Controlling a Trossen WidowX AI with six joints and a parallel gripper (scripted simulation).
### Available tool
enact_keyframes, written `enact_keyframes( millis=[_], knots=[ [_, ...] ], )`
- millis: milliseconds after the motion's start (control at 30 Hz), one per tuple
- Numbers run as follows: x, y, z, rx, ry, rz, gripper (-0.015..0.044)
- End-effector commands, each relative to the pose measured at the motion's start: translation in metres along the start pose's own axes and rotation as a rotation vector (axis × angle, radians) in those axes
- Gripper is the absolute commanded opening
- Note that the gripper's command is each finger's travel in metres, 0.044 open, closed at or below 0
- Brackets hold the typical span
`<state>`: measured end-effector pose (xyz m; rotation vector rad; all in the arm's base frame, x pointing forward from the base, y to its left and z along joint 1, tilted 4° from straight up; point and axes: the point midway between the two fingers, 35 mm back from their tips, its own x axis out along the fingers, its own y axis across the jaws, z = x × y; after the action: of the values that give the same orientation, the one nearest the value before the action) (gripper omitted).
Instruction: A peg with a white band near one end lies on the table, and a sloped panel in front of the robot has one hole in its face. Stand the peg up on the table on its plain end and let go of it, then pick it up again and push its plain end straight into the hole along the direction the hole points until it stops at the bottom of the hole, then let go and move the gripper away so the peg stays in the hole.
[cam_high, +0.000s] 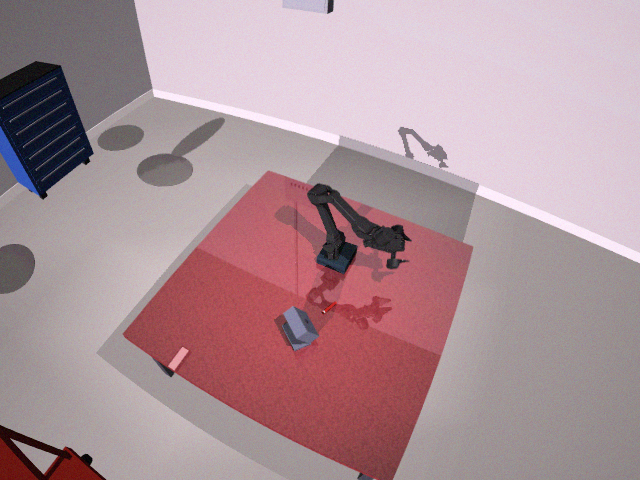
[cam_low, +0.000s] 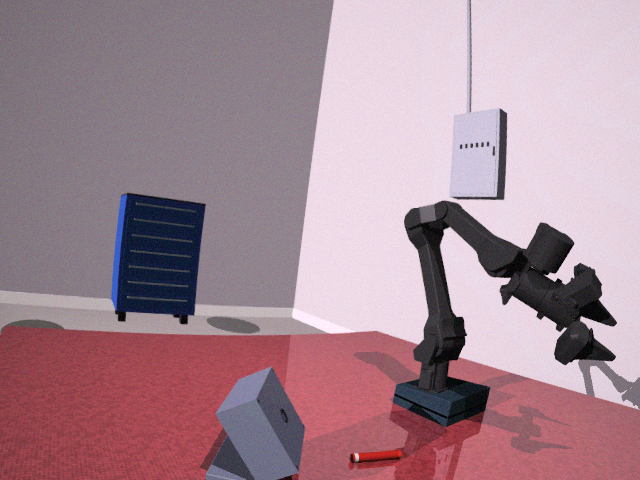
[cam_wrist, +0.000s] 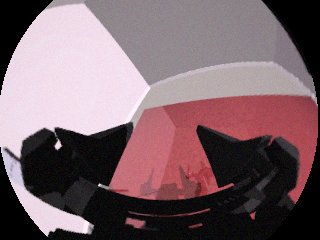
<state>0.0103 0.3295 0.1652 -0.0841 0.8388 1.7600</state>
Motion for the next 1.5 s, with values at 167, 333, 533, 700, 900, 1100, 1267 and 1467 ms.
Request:
enact_keyframes(
  millis=[167,333,533,700,900,1100,1267,1467],
  knots=[
    [-0.015,-0.059,0.007,0.216,0.009,-0.212,0.0440],
    [-0.029,-0.091,0.006,0.334,0.011,-0.326,0.0440],
    [-0.049,-0.128,0.002,0.481,0.013,-0.462,0.0440],
    [-0.069,-0.156,-0.005,0.611,0.014,-0.575,0.0440],
    [-0.097,-0.187,-0.017,0.769,0.015,-0.707,0.0440],
    [-0.127,-0.212,-0.032,0.927,0.016,-0.835,0.0440],
    [-0.151,-0.229,-0.045,1.035,0.010,-0.925,0.0440],
    [-0.178,-0.243,-0.061,1.156,0.006,-1.018,0.0440]
  ],
)
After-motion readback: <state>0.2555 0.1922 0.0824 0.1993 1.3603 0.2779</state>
